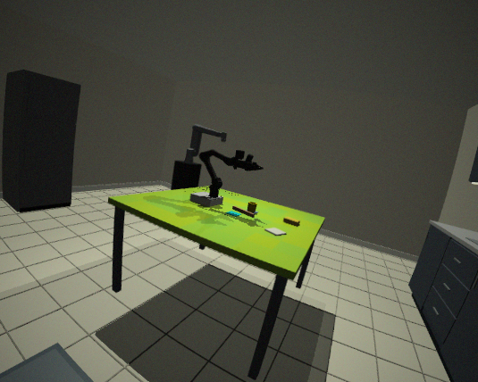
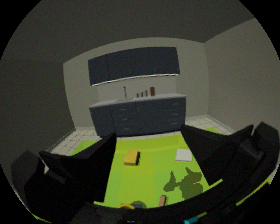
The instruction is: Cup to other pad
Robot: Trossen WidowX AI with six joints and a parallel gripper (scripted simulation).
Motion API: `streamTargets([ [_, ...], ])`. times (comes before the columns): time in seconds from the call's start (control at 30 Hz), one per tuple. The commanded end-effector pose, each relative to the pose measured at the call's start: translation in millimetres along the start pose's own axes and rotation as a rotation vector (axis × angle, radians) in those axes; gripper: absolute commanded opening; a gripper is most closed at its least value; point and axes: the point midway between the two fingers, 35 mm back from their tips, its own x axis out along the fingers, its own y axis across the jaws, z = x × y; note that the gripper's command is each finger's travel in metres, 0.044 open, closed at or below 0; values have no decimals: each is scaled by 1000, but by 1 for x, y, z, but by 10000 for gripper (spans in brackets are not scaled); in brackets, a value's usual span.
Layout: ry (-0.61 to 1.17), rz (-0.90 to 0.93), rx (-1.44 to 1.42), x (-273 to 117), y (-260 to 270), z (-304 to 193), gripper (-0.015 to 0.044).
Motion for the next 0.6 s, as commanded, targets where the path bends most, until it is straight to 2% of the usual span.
streamTargets([
  [0.0, 15, 3, 12, 2, 1, -3, 374],
  [0.07, 135, 18, 106, 12, 9, -25, 321],
  [0.27, 701, -65, 478, 26, 49, -127, 166],
  [0.4, 1046, -305, 696, 8, 66, -181, 166],
  [0.57, 1361, -781, 841, -32, 79, -225, 166],
])
